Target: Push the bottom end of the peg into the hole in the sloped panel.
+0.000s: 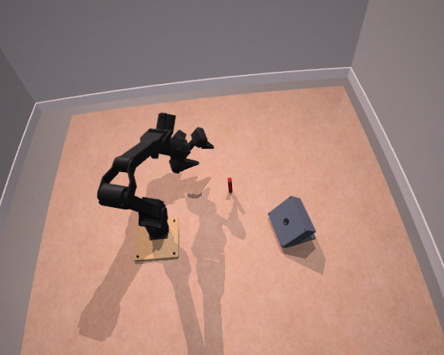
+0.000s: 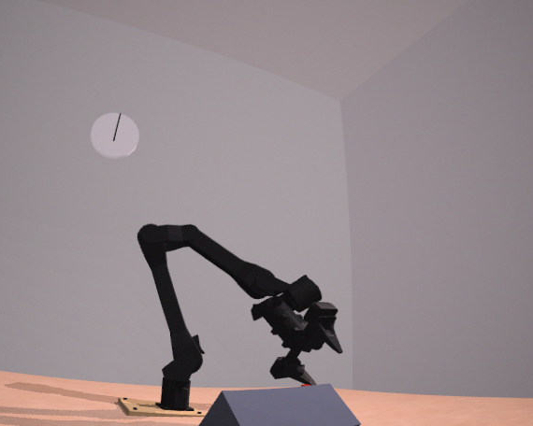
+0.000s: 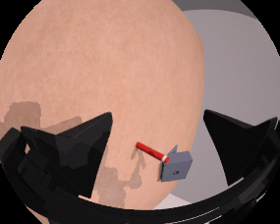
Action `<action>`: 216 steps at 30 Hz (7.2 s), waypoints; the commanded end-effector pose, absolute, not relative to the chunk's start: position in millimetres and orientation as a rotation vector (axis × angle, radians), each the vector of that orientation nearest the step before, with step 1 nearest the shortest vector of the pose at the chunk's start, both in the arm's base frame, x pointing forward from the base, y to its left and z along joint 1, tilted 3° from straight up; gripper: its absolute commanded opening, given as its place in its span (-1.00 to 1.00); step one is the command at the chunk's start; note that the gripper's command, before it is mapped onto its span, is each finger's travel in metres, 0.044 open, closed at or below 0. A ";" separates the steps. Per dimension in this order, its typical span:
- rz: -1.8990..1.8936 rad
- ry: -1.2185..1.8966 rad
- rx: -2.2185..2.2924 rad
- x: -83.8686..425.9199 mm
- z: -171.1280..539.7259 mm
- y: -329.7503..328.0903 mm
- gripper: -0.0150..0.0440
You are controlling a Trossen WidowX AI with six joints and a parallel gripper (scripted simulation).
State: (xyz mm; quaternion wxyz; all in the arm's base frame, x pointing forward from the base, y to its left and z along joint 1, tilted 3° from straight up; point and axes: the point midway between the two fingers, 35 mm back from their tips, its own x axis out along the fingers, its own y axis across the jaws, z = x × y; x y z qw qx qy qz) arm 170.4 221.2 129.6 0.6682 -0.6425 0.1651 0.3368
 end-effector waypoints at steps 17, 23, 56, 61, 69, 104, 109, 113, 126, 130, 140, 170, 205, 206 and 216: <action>0.988 0.531 -1.766 208.1 127.1 202.2 1.00; 1.066 0.570 -1.818 218.6 127.2 193.9 1.00; 1.699 0.586 -1.912 260.2 136.3 138.2 1.00; 1.792 0.548 -1.887 264.6 139.3 128.7 1.00; 1.853 0.515 -1.865 267.5 141.7 122.0 1.00; 1.853 0.514 -1.864 269.5 89.1 125.3 1.00; 1.853 0.515 -1.864 269.0 81.0 125.4 1.00; 1.853 0.515 -1.864 268.8 78.7 125.5 1.00; 1.843 0.509 -1.876 270.9 82.1 125.4 0.56; 1.843 0.509 -1.876 270.9 82.1 125.4 0.20; 1.843 0.509 -1.876 270.9 82.1 125.4 -0.43; 1.853 0.514 -1.865 271.9 159.6 120.9 -0.49; 1.622 0.547 -1.732 291.4 158.4 90.3 -0.49; 1.615 0.548 -1.728 292.0 158.3 89.2 -0.49; 1.540 0.555 -1.687 297.5 157.8 78.5 -0.49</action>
